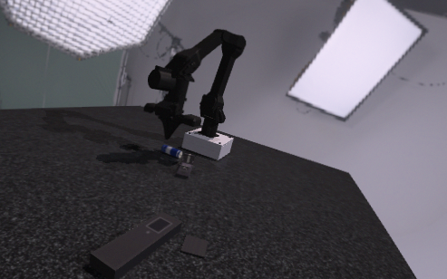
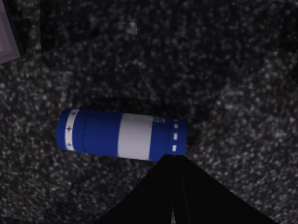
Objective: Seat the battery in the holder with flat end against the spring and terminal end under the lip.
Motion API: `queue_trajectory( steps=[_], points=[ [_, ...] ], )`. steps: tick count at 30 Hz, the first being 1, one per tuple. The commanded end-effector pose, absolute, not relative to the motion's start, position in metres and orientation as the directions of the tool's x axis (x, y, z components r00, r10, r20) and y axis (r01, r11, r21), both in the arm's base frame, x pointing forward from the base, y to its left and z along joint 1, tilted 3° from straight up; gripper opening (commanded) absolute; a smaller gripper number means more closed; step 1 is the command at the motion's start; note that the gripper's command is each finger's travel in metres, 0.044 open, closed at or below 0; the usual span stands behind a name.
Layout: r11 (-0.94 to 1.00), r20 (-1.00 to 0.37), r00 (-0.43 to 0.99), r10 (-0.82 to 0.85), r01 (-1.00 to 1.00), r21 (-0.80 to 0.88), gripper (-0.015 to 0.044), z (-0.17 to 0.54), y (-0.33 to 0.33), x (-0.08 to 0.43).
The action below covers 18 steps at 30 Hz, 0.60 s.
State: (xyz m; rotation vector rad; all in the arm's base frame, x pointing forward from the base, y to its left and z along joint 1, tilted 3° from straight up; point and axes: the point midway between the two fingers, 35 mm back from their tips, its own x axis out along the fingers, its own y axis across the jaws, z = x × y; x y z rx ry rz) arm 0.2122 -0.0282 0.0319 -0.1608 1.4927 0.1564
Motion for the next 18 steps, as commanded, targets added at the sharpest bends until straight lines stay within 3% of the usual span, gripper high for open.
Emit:
queue_trajectory(
  steps=[1, 9, 18],
  points=[
    [0.979, -0.997, 0.073, 0.005, -0.203, -0.01, 0.0, 0.043, -0.028, 0.214],
    [0.98, -0.998, 0.064, 0.003, -0.2, -0.009, 0.0, 0.104, -0.026, 0.205],
    [0.98, -0.998, 0.063, 0.003, -0.199, -0.009, 0.0, 0.109, -0.026, 0.203]
  ],
)
